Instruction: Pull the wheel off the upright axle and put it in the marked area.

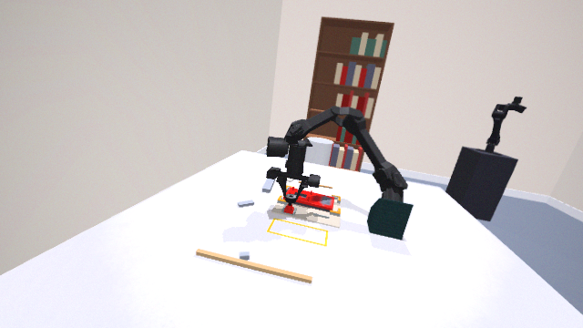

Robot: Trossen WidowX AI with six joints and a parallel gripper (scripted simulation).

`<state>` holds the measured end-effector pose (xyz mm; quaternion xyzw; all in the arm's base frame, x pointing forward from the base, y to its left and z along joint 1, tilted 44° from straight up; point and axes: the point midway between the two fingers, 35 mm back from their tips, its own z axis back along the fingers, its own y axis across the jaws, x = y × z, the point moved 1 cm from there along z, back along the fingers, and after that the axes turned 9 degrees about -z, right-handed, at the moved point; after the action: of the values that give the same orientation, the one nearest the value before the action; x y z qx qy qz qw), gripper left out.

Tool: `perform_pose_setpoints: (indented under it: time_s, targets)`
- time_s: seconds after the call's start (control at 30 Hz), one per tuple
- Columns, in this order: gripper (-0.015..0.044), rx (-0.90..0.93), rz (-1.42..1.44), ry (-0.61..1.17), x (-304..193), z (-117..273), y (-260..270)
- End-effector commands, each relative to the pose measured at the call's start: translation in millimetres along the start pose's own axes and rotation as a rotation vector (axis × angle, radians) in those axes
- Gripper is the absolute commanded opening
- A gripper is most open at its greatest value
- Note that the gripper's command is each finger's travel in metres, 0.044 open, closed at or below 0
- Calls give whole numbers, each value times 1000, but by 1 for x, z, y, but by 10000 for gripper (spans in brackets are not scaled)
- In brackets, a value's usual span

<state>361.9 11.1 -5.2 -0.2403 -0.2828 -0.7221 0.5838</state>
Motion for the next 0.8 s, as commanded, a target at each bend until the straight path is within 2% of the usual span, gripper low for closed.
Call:
perform_pose_setpoints:
  time_s: [0.0, 0.77]
  targets:
    - [0, 6, -10, 9, 0, 5, 2]
    - [0, 5, -7, 7, 0, 13, 1]
